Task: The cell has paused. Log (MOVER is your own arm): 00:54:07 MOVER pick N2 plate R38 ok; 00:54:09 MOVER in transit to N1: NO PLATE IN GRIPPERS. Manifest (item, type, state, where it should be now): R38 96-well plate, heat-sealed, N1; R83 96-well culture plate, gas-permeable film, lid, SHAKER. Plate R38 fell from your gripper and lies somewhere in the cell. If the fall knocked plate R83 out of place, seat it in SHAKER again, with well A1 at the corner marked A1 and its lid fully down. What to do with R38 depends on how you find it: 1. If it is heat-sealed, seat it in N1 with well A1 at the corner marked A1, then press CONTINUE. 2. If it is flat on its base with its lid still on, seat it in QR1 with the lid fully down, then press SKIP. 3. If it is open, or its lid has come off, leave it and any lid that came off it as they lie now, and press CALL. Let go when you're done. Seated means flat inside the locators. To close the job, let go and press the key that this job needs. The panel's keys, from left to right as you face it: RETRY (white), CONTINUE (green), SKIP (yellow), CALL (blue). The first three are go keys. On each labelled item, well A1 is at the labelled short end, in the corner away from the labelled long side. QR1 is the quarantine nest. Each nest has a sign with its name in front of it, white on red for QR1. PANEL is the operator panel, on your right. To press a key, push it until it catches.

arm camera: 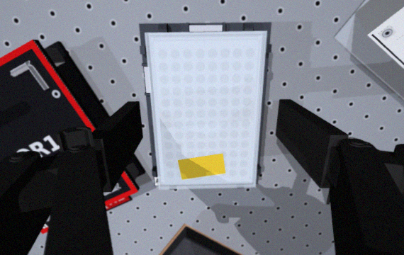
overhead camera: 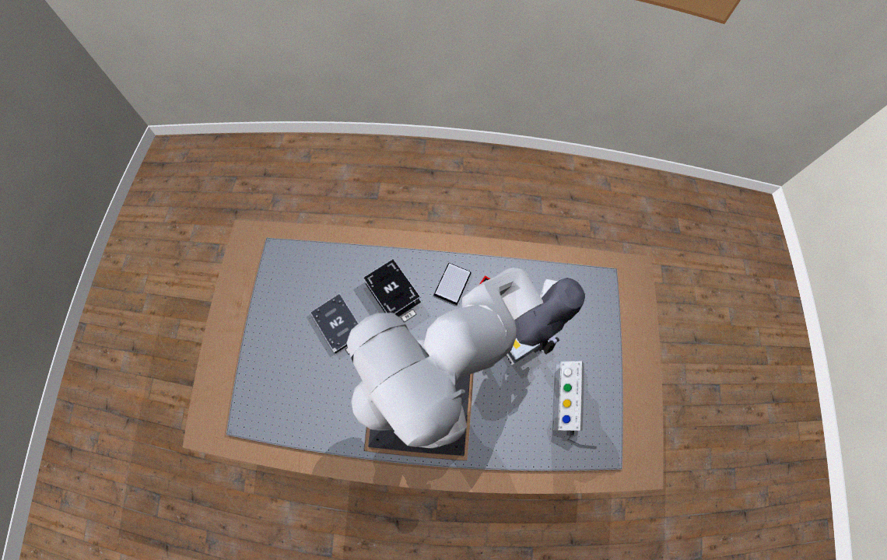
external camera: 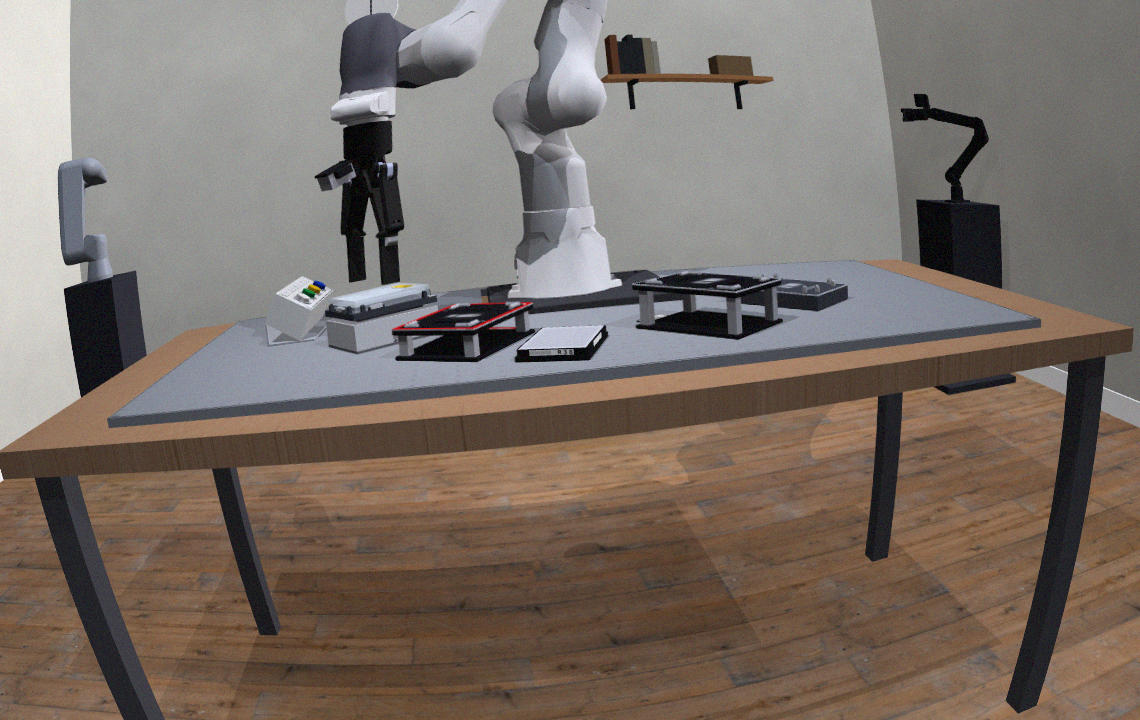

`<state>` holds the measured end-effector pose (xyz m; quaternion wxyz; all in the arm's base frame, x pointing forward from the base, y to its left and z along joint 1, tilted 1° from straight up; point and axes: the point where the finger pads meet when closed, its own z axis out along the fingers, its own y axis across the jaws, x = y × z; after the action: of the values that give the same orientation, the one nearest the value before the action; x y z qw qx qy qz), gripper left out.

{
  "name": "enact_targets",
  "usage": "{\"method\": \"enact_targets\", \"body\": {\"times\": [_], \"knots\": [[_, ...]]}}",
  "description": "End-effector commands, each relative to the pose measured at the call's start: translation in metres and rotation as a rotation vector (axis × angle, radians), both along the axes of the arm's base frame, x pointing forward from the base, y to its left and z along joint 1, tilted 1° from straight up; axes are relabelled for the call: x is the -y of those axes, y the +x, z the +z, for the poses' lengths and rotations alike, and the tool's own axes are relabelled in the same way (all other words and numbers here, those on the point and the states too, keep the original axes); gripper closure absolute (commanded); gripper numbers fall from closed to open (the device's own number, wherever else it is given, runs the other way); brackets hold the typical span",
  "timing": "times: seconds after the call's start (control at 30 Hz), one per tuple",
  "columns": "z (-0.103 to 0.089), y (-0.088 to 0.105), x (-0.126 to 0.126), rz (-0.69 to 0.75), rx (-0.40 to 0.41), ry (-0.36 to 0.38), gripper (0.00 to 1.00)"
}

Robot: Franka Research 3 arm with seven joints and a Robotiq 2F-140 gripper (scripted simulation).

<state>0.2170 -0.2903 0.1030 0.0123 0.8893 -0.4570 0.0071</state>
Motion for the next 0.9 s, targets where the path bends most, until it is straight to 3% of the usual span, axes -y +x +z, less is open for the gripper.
{"method": "enact_targets", "body": {"times": [0.0, 0.53, 0.87], "knots": [[0.009, -0.002, -0.005, 0.0, -0.007, 0.015, 0.3], [0.048, -0.002, -0.005, 0.0, -0.007, 0.015, 0.3], [0.054, -0.002, -0.006, 0.0, -0.007, 0.015, 0.3]]}}
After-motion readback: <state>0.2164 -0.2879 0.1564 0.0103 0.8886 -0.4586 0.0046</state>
